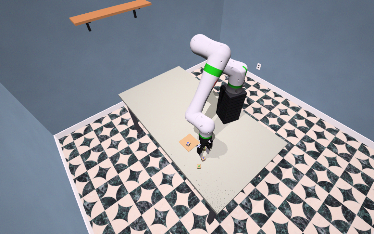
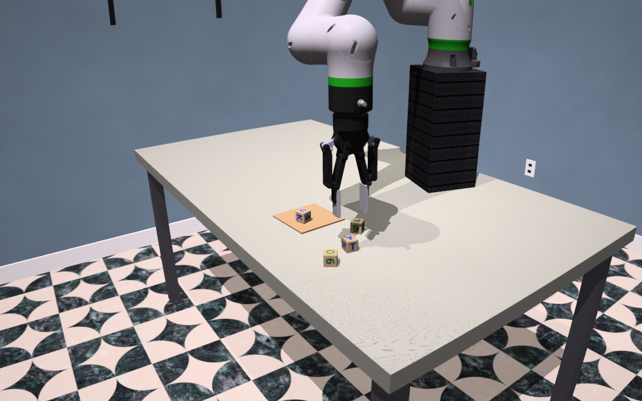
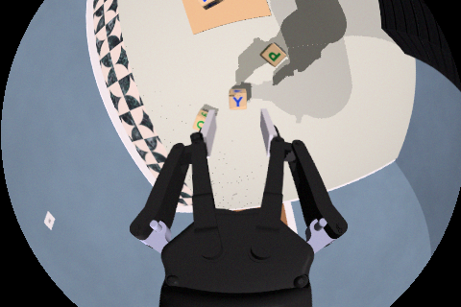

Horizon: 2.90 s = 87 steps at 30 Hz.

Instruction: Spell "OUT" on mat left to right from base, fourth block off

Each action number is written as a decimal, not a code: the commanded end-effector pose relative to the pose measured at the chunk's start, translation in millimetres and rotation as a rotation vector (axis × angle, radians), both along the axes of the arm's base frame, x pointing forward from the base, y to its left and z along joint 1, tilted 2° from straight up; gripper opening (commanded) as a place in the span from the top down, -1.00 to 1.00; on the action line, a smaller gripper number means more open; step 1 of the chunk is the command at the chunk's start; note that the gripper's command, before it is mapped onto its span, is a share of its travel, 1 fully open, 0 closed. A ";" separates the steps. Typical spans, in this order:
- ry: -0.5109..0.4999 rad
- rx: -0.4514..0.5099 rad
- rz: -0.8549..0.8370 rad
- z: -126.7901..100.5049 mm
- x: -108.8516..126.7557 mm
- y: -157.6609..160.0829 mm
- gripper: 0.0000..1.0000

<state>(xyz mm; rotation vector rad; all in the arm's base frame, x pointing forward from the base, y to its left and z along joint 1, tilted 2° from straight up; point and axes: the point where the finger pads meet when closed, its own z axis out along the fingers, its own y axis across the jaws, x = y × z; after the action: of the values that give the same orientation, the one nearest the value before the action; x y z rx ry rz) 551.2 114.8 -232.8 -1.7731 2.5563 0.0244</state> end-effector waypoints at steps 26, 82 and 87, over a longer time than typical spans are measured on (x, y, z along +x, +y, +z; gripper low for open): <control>0.000 0.001 0.000 -22.9 0.5 0.5 0.20; 0.000 0.001 0.000 -61.7 1.1 1.4 0.20; 0.000 0.001 0.000 -73.0 1.3 1.7 0.20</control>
<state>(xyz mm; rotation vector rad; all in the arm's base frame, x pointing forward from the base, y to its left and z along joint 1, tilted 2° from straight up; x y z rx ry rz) 552.1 116.3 -300.4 -1.7733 2.5557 0.0254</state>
